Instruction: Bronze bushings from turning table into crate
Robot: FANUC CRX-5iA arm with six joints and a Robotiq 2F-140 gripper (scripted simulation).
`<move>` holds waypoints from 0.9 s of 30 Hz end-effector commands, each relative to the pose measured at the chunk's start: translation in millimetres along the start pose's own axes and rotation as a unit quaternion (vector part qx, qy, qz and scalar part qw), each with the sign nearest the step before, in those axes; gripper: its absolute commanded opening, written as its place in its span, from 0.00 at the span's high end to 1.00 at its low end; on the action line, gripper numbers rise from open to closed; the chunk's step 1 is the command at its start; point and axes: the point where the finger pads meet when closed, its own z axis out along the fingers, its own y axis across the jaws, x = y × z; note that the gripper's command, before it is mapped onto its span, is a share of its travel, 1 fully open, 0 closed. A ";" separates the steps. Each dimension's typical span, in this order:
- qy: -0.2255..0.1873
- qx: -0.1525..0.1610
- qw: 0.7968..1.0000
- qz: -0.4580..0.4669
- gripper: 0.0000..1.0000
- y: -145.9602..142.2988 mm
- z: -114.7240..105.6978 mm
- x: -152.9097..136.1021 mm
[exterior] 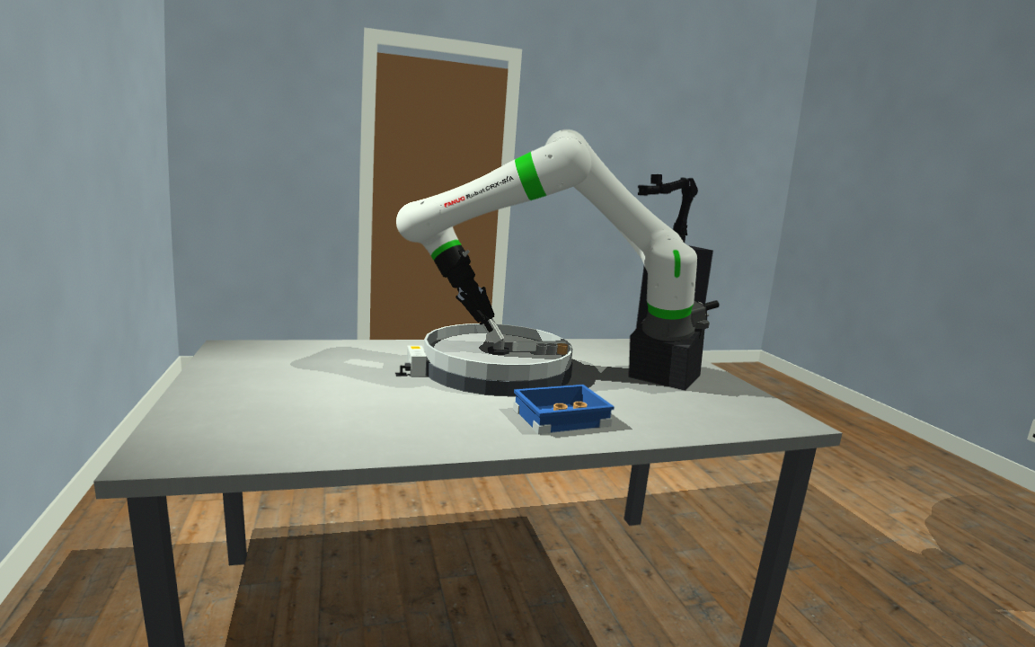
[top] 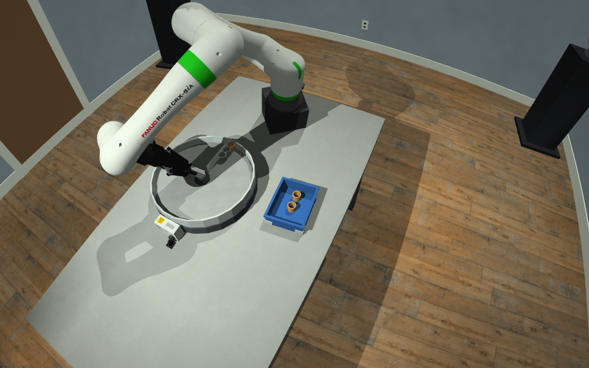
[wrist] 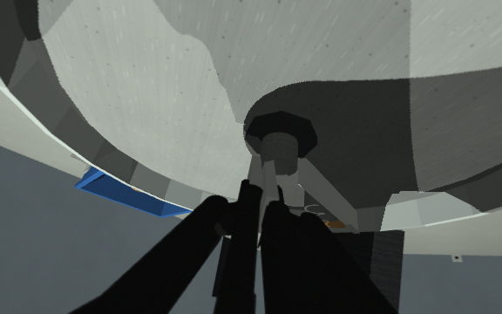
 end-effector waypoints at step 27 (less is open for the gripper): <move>0.000 0.000 1.000 0.000 0.93 0.0 -0.2 0.0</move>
